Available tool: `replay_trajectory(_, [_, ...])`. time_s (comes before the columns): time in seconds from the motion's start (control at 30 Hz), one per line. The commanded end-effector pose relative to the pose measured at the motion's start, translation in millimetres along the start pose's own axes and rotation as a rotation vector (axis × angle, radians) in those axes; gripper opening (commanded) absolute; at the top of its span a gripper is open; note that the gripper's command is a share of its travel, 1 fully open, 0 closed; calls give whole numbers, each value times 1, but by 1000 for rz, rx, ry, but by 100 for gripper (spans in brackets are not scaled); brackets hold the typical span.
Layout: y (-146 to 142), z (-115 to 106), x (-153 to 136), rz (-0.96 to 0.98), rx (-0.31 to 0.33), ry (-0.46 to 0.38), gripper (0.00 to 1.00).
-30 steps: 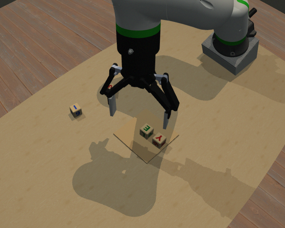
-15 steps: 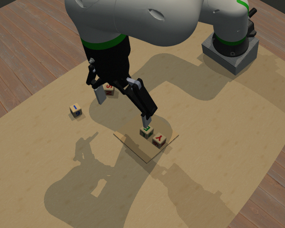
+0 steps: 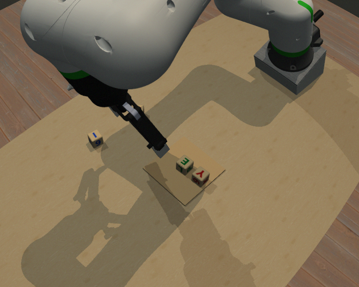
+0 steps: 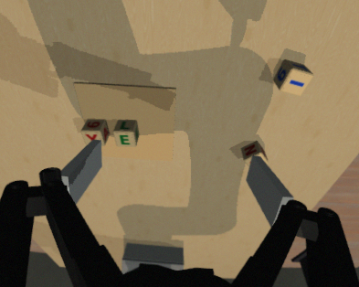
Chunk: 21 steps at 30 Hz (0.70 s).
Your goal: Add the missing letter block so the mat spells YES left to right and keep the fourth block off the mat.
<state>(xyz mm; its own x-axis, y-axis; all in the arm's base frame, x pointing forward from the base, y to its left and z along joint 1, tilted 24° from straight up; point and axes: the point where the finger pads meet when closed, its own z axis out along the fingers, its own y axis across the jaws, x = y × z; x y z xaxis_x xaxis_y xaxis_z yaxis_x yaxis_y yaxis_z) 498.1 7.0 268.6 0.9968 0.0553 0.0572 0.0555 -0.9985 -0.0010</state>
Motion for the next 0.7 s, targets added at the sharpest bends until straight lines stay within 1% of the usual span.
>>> replay_trajectory(0.0, [-8, 8, -4, -117, 25, 70, 100])
replay_trajectory(0.07, [-10, 9, -4, -137, 28, 84, 100])
replay_trajectory(0.3, [-21, 19, -10, -270, 39, 185, 100])
replay_trajectory(0.37, [-21, 19, -10, -270, 39, 185, 100])
replay_trajectory(0.4, [-26, 23, -13, -327, 42, 228, 100])
replay_trajectory(0.67, [-37, 34, -21, -471, 40, 342, 100])
